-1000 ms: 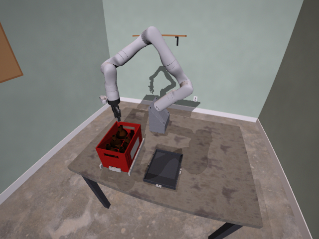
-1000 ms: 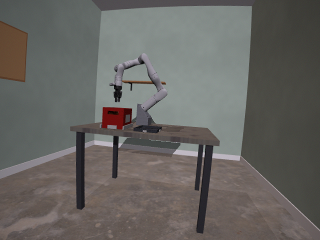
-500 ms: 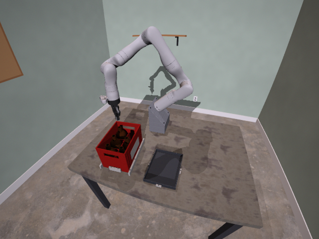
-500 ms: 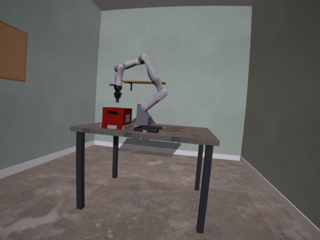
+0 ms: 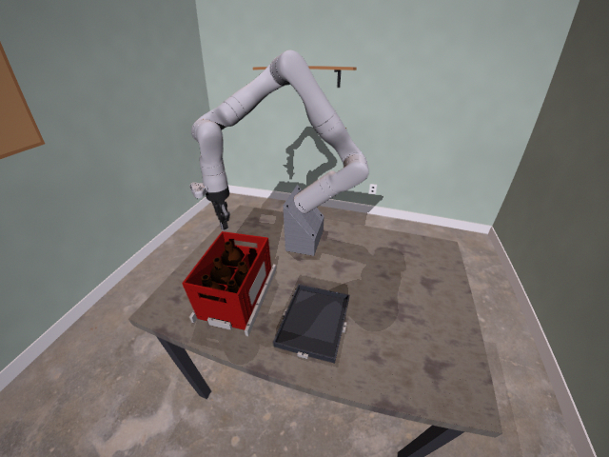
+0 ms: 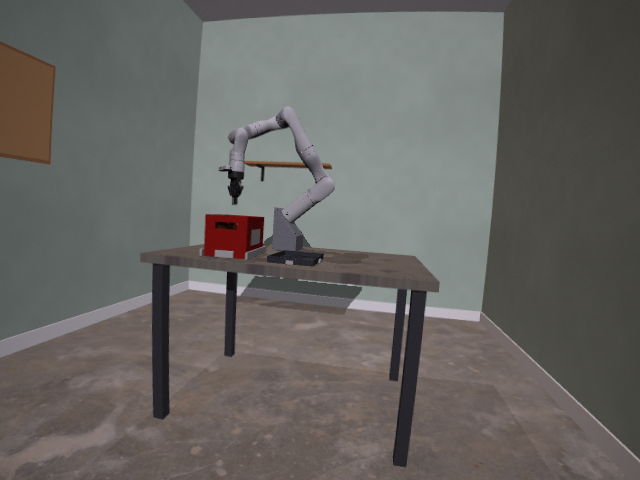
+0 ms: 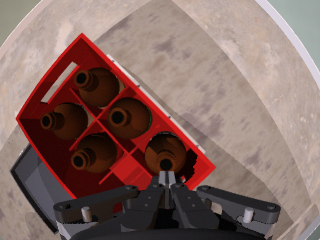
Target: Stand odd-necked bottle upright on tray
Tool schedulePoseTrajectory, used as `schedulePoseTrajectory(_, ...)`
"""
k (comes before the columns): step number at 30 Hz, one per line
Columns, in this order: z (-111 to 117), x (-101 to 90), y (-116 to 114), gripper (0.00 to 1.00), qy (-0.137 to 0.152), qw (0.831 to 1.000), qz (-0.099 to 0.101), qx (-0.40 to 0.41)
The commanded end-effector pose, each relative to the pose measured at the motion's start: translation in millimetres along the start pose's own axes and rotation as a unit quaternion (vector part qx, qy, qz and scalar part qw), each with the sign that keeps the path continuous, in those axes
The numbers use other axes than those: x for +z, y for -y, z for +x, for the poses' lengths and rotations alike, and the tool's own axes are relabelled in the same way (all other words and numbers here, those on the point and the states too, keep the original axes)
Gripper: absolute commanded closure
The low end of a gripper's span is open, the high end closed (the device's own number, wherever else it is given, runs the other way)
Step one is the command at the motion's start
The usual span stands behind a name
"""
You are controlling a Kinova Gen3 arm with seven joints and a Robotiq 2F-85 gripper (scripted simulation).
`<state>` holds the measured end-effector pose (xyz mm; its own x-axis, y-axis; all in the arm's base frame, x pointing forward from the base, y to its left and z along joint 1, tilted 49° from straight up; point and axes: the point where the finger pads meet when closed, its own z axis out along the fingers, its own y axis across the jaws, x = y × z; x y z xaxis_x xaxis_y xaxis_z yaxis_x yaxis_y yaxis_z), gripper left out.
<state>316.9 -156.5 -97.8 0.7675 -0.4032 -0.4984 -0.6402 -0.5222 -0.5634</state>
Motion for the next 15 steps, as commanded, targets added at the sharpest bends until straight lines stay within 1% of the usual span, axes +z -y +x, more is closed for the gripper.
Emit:
schedulePoseTrajectory(1, 0.4, -0.9, -0.1, 1.00, -0.001, 1.000, 0.000, 0.000)
schedulePoseTrajectory(3, 4.4, -1.2, 3.3, 1.00, -0.001, 1.000, 0.000, 0.000)
schedulePoseTrajectory(4, 11.5, -1.6, 9.5, 1.00, -0.001, 1.000, -0.001, 0.000)
schedulePoseTrajectory(7, 42.1, -2.0, 40.8, 1.00, -0.002, 1.000, -0.001, 0.000)
schedulePoseTrajectory(10, 60.3, -0.9, 63.4, 1.00, -0.001, 1.000, 0.000, 0.000)
schedulePoseTrajectory(15, 61.9, -0.8, 65.5, 1.00, -0.001, 1.000, 0.000, 0.000)
